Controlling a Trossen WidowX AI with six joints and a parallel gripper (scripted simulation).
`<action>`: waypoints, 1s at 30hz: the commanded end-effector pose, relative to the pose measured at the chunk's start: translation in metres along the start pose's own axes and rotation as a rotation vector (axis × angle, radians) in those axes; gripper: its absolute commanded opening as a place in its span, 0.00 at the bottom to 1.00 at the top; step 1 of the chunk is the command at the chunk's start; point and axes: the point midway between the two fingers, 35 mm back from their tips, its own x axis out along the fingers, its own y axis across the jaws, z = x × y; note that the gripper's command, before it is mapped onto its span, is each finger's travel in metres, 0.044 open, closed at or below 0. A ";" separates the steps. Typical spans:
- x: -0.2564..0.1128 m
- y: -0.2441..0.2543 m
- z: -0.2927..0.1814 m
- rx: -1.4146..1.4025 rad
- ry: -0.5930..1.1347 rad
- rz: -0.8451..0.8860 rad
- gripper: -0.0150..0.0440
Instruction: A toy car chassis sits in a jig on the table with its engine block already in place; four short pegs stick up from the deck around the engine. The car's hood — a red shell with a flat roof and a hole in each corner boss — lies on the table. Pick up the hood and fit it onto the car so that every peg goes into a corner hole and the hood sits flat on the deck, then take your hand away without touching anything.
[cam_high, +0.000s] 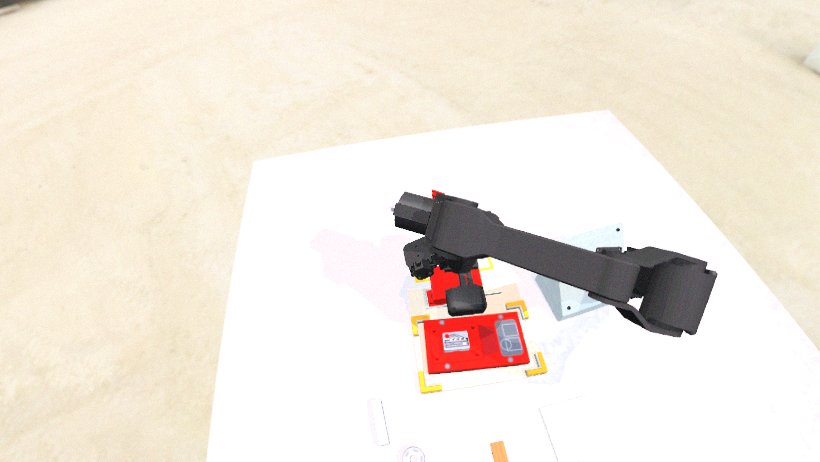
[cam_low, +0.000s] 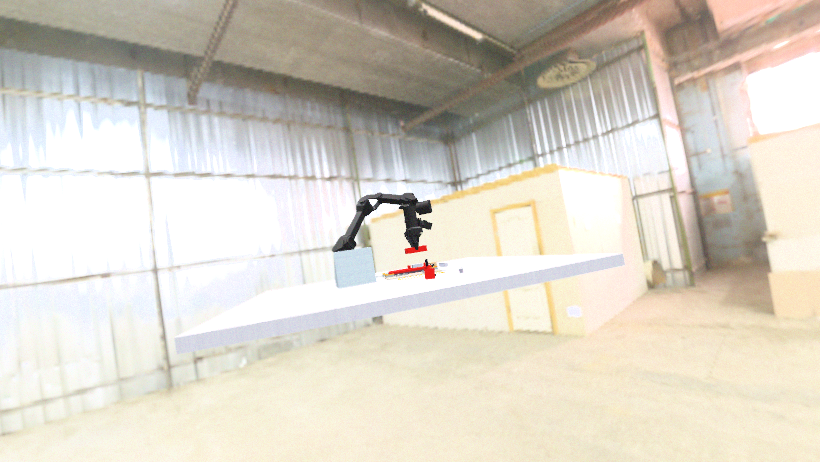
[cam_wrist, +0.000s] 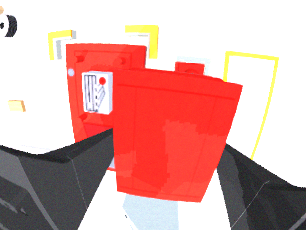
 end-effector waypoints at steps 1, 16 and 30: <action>-0.002 0.025 0.005 0.002 -0.004 0.004 0.25; 0.001 0.083 0.007 0.011 0.001 0.018 0.25; 0.049 0.089 0.008 0.010 0.001 0.020 0.25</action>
